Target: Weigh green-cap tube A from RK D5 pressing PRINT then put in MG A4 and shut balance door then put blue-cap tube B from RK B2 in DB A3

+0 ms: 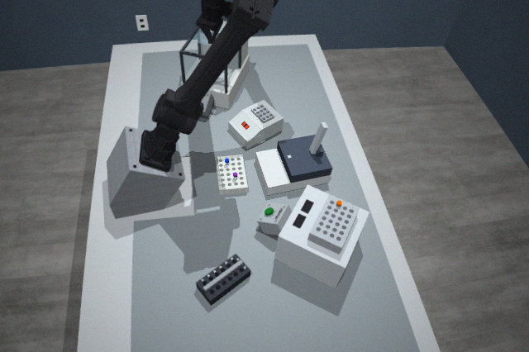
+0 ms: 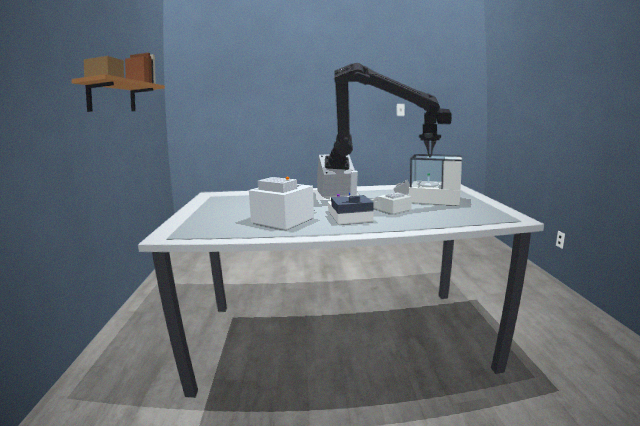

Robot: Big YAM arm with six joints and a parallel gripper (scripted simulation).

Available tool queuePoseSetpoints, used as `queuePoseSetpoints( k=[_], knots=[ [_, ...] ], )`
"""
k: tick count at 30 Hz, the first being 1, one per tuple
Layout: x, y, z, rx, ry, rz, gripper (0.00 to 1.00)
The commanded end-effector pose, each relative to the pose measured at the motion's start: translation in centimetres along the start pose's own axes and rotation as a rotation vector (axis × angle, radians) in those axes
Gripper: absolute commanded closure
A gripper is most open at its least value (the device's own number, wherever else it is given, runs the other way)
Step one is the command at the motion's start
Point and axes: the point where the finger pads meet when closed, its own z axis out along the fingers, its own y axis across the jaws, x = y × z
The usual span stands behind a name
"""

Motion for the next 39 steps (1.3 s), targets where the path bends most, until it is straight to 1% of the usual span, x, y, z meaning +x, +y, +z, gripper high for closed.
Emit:
queuePoseSetpoints(
  k=[1,39],
  knots=[
    [-0.5,2.7,-0.8,-0.027,0.01,0.02,0.94],
    [-0.6,5.8,-0.8,-0.026,0.01,0.02,0.94]
  ],
)
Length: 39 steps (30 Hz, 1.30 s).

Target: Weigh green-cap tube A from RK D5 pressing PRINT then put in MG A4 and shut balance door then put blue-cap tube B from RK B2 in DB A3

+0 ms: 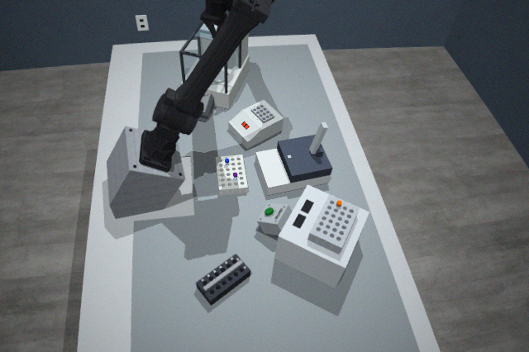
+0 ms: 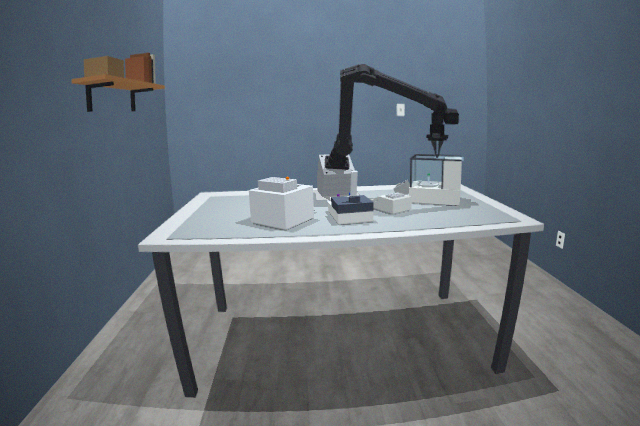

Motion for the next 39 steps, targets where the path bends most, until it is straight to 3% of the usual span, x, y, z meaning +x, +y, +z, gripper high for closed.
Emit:
queuePoseSetpoints(
  k=[1,27,39],
  knots=[
    [-0.6,2.5,-0.8,-0.029,0.01,0.021,0.94],
    [-0.6,5.1,-0.8,-0.039,0.012,0.027,0.94],
    [-0.6,5.1,-0.8,-0.039,0.012,0.027,0.94]
  ],
)
